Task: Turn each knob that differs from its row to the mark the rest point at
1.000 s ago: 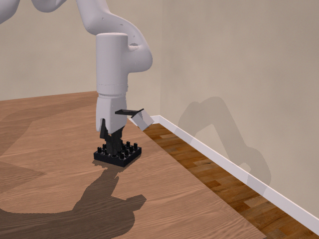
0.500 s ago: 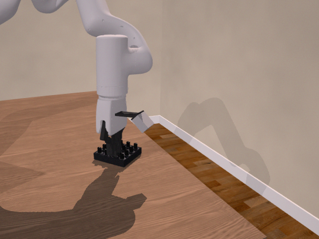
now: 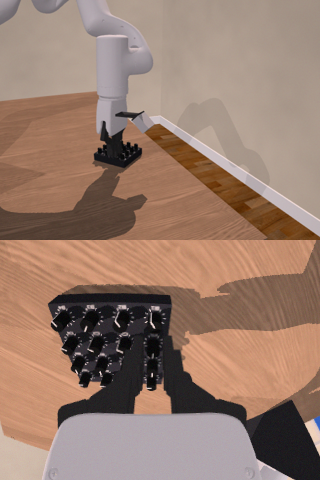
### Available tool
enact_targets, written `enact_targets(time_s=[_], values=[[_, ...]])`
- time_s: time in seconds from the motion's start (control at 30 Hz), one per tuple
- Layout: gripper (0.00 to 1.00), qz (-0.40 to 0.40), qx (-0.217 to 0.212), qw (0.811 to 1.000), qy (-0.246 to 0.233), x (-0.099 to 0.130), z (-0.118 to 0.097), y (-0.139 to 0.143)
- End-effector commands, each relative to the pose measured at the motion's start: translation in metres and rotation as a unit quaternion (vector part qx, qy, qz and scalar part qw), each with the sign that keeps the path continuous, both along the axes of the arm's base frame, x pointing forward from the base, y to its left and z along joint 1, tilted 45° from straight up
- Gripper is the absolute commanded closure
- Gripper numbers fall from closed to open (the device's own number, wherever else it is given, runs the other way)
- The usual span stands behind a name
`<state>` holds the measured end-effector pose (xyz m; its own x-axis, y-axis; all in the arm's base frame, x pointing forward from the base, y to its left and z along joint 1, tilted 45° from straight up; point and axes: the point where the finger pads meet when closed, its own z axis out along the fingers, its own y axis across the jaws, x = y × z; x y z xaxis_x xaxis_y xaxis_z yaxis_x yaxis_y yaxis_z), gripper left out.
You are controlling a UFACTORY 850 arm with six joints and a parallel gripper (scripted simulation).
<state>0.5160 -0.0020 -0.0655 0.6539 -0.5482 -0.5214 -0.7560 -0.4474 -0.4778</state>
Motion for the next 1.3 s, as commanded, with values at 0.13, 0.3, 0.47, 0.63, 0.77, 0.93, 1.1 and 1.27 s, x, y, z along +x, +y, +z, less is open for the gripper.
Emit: enact_targets(time_s=[0.13,0.3,0.47,0.63,0.77,0.93,1.1,1.27], values=[[0.81,0.0,0.0,1.0,-0.001,0.0007,0.0004,-0.0006],[0.81,0.0,0.0,1.0,-0.001,0.0007,0.0004,-0.0006],[0.81,0.0,0.0,1.0,-0.001,0.0007,0.0004,-0.0006],[0.92,0.0,0.0,1.0,-0.001,0.0007,0.0004,-0.0006],[0.92,0.0,0.0,1.0,-0.001,0.0007,0.0004,-0.0006],[0.92,0.0,0.0,1.0,-0.001,0.0007,0.0004,-0.0006],[0.92,0.0,0.0,1.0,-0.001,0.0007,0.0004,-0.0006],[0.92,0.0,0.0,1.0,-0.001,0.0007,0.0004,-0.0006]])
